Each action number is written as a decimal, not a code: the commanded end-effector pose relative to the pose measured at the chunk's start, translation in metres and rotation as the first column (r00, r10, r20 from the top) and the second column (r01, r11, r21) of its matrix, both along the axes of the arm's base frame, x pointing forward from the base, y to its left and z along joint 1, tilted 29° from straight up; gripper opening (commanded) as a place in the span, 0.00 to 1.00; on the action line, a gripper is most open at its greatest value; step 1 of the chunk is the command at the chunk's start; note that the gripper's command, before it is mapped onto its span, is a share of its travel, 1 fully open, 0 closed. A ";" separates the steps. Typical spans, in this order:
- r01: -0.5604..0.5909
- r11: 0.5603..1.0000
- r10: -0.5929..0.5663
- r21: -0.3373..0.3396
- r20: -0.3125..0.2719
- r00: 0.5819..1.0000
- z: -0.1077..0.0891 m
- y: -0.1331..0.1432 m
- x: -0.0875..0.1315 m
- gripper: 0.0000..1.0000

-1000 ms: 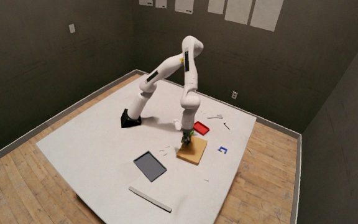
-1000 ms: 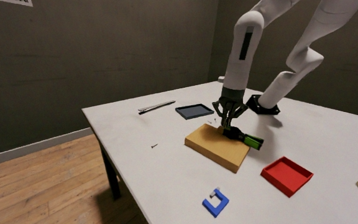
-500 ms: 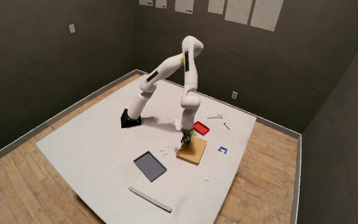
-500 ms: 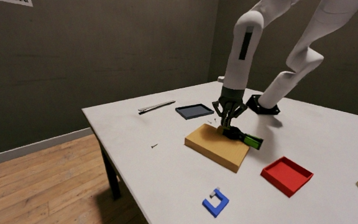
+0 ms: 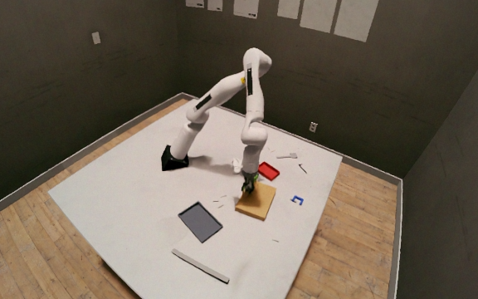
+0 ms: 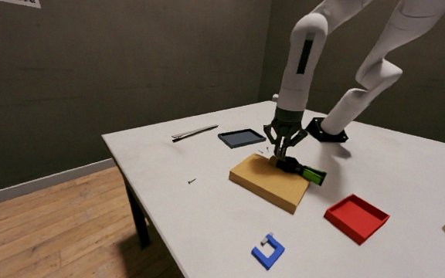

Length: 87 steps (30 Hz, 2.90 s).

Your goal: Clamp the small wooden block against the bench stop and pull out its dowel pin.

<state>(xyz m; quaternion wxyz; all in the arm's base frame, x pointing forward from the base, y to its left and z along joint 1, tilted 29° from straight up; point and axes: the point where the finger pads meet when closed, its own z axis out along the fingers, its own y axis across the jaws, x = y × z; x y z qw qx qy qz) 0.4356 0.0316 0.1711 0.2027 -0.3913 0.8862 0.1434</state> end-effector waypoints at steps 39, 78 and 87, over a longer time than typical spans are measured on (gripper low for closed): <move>0.304 0.950 -0.293 0.065 -0.143 0.945 0.004 -0.001 0.003 0.10; 0.571 0.817 -0.527 0.080 -0.298 0.796 0.005 -0.001 0.003 0.10; 0.620 0.781 -0.567 0.078 -0.328 0.755 0.005 -0.001 0.003 0.10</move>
